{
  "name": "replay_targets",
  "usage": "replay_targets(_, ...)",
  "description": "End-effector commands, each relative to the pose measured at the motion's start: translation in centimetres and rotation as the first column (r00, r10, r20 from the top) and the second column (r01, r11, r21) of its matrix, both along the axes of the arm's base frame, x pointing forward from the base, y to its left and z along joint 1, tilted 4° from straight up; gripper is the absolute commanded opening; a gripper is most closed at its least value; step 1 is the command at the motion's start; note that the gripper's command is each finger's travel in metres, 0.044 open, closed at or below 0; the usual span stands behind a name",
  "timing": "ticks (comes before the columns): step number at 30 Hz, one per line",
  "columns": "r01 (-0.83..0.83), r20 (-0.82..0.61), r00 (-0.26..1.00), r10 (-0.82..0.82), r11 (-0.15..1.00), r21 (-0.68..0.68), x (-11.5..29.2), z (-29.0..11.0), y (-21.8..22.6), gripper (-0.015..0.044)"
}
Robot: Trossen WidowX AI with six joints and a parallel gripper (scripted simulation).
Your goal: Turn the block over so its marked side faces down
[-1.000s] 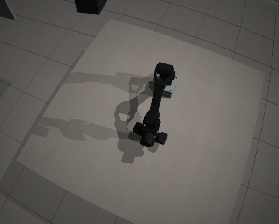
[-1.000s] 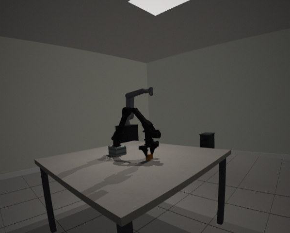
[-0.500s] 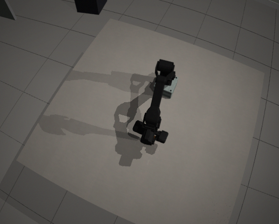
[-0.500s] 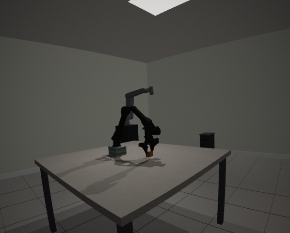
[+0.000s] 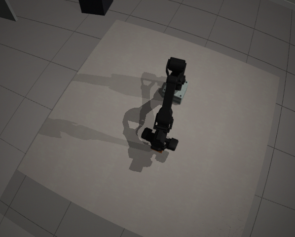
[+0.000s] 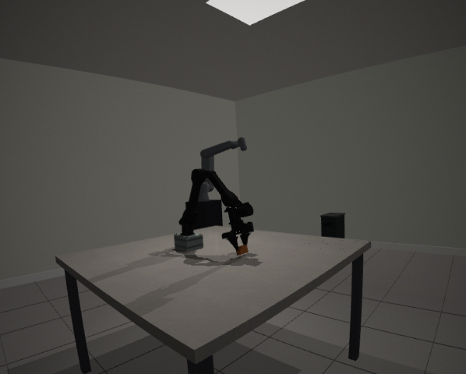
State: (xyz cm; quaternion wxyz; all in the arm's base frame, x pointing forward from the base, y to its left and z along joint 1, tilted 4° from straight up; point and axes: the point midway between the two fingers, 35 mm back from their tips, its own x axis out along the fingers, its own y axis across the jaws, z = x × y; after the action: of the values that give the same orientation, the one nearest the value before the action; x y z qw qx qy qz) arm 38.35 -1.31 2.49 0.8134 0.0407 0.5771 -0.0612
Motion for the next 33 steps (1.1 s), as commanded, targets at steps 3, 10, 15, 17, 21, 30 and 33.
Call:
replay_targets(3, -0.001, 0.099, 0.995, 0.003, 1.000, -0.019, 0.0, 0.1, 0.0, 0.0000)
replay_targets(10, 0.002, 0.204, 0.979, 0.005, 0.999, -0.034, -0.3, 0.1, 0.0, 0.0000)
replay_targets(15, 0.008, 0.279, 0.960, 0.005, 0.999, -0.043, -0.6, 0.1, 0.0, 0.0000)
replay_targets(17, 0.009, 0.308, 0.951, 0.005, 0.999, -0.046, -0.8, 0.2, 0.0, 0.0000)
replay_targets(21, 0.012, 0.344, 0.939, 0.006, 0.999, -0.050, -1.0, 0.3, 0.0, 0.0000)
replay_targets(30, 0.013, 0.399, 0.917, 0.011, 0.998, -0.058, -0.2, -0.7, 0.0, 0.0000)
replay_targets(33, 0.015, 0.435, 0.901, 0.014, 0.998, -0.064, 0.3, -1.4, 0.0, 0.0000)
